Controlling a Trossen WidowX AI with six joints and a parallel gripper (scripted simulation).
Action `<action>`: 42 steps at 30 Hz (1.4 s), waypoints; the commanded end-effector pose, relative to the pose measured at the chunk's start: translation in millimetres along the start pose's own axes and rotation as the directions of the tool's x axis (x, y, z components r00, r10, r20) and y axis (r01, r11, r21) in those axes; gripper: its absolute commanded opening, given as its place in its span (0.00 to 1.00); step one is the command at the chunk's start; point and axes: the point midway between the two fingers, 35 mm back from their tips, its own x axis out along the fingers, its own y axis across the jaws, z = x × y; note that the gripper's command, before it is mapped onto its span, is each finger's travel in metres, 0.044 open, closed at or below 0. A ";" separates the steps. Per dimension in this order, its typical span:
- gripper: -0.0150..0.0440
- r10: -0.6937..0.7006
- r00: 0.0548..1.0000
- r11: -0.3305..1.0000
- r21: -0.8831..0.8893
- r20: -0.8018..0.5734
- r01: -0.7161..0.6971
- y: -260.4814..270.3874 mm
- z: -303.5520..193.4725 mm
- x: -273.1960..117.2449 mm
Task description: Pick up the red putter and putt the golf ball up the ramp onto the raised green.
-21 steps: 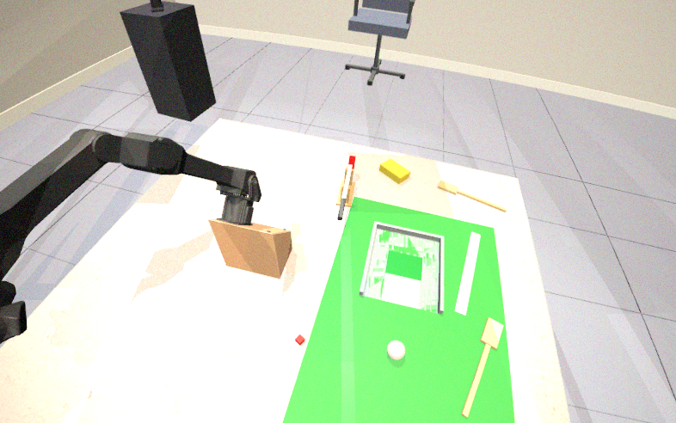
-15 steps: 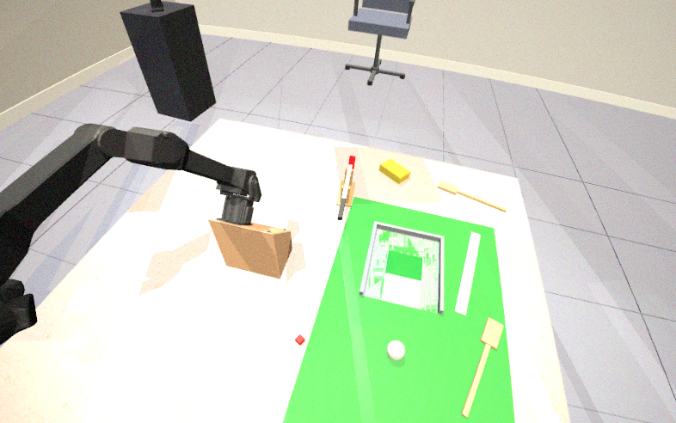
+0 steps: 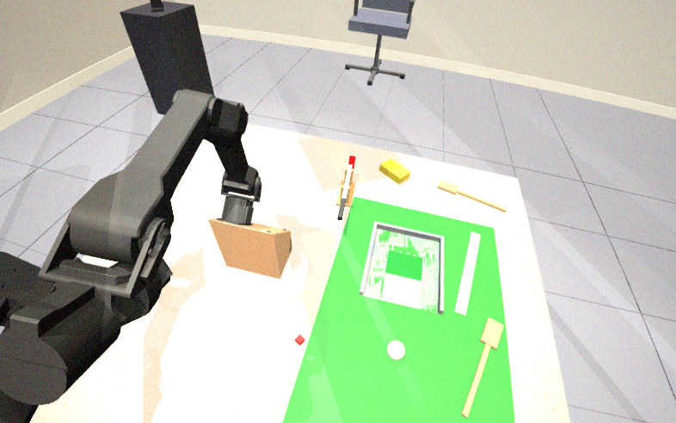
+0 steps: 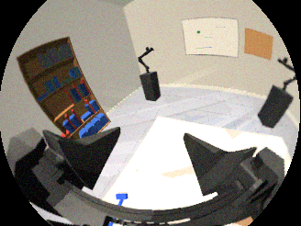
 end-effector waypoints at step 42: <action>1.00 -0.328 0.279 -0.860 0.408 -0.902 0.307 -336.3 -333.2 -368.6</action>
